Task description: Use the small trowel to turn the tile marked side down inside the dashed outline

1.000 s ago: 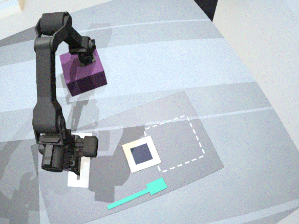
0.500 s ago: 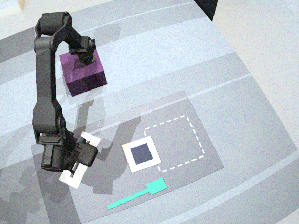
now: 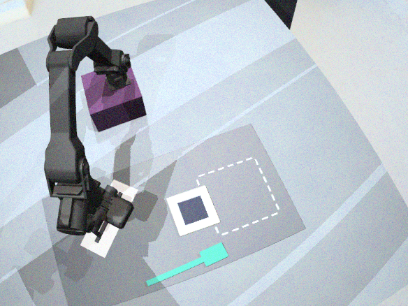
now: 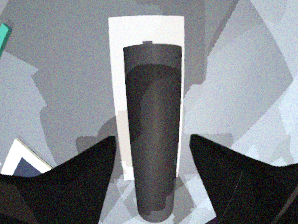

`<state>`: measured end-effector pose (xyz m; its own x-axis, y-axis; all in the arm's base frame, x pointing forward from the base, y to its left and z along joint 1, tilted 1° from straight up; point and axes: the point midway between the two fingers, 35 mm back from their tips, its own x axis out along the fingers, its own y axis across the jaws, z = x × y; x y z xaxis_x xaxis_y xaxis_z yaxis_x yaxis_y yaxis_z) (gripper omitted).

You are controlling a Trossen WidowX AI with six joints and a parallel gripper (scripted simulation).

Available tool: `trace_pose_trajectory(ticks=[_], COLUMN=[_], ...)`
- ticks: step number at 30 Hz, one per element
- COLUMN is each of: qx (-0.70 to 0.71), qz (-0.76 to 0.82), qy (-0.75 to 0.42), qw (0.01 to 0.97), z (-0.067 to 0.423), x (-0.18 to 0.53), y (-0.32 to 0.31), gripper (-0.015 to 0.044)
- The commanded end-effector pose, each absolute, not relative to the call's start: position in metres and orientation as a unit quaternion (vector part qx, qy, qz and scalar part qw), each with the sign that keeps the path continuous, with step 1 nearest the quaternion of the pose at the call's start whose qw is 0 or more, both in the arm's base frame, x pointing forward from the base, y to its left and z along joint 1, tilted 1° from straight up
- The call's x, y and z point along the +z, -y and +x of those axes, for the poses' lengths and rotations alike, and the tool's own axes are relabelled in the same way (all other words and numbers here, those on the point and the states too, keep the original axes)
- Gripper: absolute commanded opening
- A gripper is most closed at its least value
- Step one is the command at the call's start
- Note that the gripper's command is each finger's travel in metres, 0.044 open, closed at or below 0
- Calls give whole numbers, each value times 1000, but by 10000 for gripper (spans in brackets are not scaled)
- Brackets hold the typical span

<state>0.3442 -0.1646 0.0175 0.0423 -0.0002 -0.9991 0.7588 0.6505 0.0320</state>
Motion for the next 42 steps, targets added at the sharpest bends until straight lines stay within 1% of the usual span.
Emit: trace_pose_trajectory(ticks=[1, 11, 13, 16, 23, 42], qx=[-291, -291, -293, -297, -296, -85], qz=[303, 303, 305, 310, 308, 89], qy=[-628, -628, -627, -625, -626, -687], qw=[655, 655, 654, 652, 652, 716], z=[344, 344, 344, 340, 340, 340], x=[17, 17, 27, 60, 62, 63], y=[165, 165, 165, 163, 163, 164], gripper=[270, 270, 270, 270, 270, 270])
